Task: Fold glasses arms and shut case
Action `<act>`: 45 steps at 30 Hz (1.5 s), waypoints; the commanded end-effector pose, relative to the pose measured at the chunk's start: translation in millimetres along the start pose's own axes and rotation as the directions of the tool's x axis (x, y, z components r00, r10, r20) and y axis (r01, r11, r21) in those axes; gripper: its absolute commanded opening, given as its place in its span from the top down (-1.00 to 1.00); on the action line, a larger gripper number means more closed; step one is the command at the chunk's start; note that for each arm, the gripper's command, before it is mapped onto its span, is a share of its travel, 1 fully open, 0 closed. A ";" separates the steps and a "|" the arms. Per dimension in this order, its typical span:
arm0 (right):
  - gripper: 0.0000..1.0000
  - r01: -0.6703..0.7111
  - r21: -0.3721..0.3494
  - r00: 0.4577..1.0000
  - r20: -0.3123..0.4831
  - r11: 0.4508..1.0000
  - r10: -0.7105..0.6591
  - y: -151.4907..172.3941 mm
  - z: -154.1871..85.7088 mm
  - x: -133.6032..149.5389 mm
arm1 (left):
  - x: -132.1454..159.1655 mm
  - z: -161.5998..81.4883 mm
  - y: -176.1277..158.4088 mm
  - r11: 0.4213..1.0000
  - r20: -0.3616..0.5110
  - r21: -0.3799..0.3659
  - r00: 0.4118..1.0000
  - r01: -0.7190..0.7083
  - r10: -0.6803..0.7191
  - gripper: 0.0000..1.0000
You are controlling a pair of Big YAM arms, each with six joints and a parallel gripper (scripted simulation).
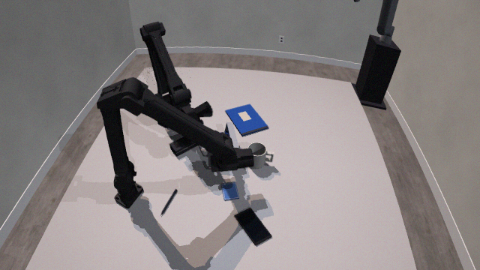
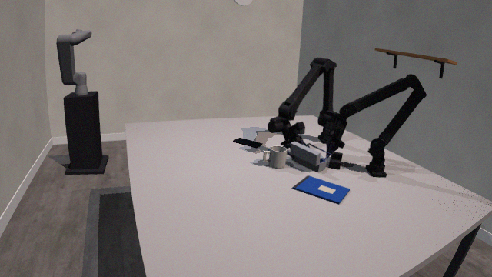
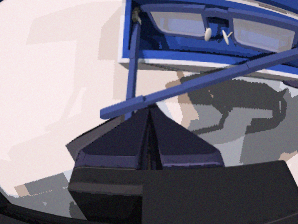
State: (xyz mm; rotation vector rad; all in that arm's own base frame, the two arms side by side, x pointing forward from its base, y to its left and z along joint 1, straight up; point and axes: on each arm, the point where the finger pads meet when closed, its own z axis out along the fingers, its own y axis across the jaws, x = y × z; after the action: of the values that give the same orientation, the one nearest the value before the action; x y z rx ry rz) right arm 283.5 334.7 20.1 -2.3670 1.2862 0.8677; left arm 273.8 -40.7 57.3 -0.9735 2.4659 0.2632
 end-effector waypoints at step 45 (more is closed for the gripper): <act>-0.15 0.050 -0.079 0.999 0.004 0.996 -0.050 25.2 14.0 8.0 | -15.3 23.3 26.6 0.998 0.019 -0.064 1.000 0.010 -0.008 1.00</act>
State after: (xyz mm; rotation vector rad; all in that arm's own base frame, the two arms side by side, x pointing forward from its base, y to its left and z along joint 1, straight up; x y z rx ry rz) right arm 287.3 336.9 22.1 -2.3513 1.3099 0.8659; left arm 278.2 -31.0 58.4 -0.9502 2.4793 0.2645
